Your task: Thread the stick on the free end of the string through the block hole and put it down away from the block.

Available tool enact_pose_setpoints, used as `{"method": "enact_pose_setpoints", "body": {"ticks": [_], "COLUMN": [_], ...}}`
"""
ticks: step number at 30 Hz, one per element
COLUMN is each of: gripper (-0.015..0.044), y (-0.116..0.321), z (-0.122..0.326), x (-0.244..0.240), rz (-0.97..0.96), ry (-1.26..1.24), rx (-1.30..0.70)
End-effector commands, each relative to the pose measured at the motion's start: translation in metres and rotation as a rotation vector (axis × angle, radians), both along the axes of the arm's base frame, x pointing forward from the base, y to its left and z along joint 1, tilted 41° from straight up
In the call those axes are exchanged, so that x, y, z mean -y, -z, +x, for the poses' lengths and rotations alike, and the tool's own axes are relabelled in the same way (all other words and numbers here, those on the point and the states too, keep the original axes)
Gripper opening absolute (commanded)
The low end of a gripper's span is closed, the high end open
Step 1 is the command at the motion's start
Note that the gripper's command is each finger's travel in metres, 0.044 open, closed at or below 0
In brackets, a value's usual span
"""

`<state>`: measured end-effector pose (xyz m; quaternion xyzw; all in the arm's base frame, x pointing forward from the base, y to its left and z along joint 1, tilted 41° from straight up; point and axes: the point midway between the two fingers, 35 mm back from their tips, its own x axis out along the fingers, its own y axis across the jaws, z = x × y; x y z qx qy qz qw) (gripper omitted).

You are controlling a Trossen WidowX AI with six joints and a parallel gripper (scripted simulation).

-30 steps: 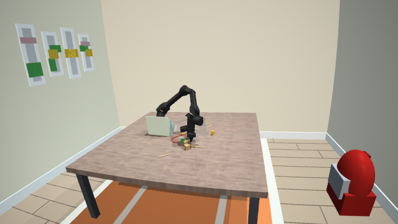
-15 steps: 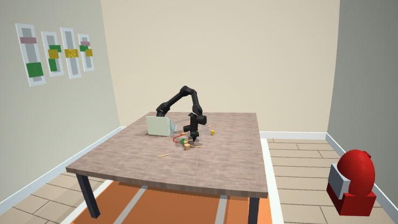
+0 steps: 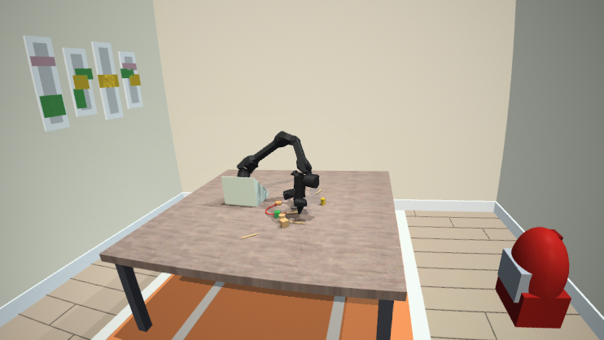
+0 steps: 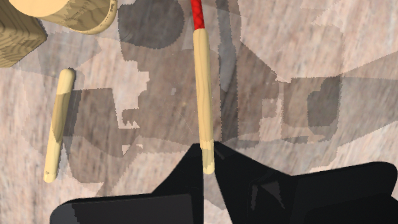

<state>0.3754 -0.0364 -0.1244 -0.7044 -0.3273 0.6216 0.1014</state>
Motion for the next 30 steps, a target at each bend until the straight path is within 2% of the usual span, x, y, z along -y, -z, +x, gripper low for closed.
{"method": "enact_pose_setpoints", "body": {"ticks": [1, 30], "gripper": [0.0, 0.0], "y": [0.001, 0.004], "z": [0.003, 0.02], "x": [-0.001, -0.011], "rz": [0.002, 0.051], "ry": [0.005, -0.019], "rx": [-0.008, -0.014]}}
